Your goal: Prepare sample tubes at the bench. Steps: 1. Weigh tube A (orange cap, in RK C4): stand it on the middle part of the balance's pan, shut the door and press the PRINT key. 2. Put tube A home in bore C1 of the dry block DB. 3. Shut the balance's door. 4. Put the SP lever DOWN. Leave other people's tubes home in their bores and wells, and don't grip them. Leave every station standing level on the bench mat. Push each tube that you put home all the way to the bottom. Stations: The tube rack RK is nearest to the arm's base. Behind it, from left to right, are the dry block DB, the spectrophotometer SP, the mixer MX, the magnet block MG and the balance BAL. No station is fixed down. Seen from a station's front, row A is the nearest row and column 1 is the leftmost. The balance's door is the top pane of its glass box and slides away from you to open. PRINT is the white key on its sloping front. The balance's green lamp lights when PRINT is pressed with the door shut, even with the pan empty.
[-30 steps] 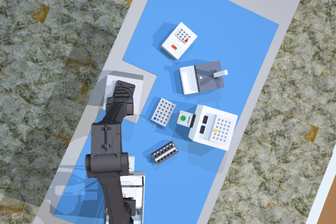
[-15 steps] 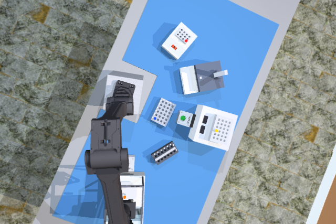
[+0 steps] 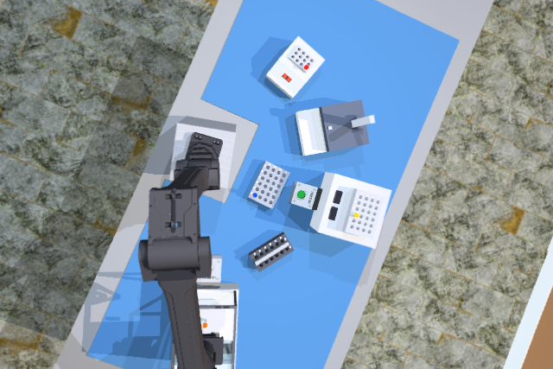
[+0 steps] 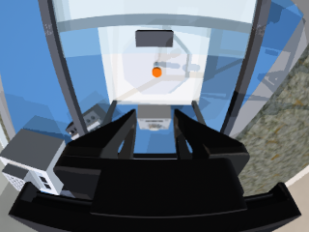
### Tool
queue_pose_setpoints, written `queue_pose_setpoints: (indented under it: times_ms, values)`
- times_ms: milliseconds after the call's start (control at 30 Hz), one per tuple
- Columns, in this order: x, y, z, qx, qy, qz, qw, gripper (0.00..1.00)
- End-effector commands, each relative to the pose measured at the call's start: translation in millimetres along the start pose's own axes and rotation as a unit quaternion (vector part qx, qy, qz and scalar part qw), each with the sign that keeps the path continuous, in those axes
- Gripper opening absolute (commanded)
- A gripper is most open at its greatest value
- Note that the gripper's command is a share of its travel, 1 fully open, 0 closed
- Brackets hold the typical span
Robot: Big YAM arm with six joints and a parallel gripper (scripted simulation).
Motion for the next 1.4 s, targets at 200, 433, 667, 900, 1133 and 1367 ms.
queue_pose_setpoints:
  times_ms: [200,433,667,900,1133,1367]
  values:
    - [-46.8,8.8,22.4,0.004,-0.037,0.01,0.999,0.36]
    - [-56.4,8.9,21.9,0.003,-0.038,0.01,0.999,0.36]
    - [-68.6,8.7,21.1,0.003,-0.039,0.01,0.999,0.36]
    - [-80.7,8.5,20.4,0.003,-0.039,0.01,0.999,0.36]
    - [-75.4,8.3,21.4,0.004,-0.027,0.007,1.0,0.36]
    - [-75.2,9.0,23.1,0.004,-0.03,0.008,1.0,0.36]
Point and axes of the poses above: the point where the finger pads meet when closed, its own x axis out along the fingers, its own y axis across the jaws, z = x × y, the point moved 3 cm from there along -x, back along the fingers, and after that the axes turned 8 degrees about x, right-handed, at the moved point
